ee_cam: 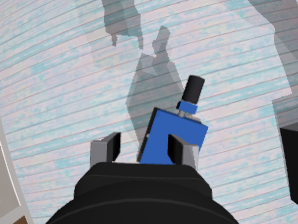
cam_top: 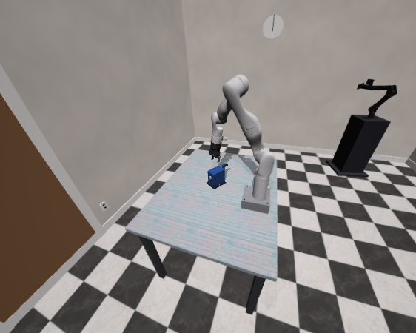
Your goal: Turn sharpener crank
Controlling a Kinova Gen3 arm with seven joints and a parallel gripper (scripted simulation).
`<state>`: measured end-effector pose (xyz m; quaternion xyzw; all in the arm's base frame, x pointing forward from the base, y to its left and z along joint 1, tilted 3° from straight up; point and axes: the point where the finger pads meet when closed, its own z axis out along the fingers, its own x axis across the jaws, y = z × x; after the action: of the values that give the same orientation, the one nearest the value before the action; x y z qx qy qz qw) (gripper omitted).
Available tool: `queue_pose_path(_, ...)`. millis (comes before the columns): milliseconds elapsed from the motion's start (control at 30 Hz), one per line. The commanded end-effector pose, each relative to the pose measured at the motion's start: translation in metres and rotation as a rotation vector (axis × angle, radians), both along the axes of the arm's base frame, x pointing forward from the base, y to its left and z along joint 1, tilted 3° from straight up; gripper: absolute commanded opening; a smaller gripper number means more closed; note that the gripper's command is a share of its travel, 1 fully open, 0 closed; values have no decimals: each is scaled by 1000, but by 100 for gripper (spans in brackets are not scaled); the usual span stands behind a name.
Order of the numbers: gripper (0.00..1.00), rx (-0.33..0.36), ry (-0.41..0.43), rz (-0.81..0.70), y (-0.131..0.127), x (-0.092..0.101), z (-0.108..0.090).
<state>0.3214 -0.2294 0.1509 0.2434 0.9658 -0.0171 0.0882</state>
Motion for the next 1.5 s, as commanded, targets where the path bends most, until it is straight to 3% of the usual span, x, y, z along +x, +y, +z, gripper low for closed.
queue_pose_path(0,100,-2,14,-38,-15,-9,0)
queue_pose_path(167,100,27,76,-167,-31,-52,8)
queue_pose_path(333,100,44,112,-246,-38,-79,13)
queue_pose_path(733,100,52,128,-281,-41,-90,16)
queue_pose_path(767,0,52,128,-281,-41,-90,16)
queue_pose_path(1467,0,52,128,-281,-41,-90,16)
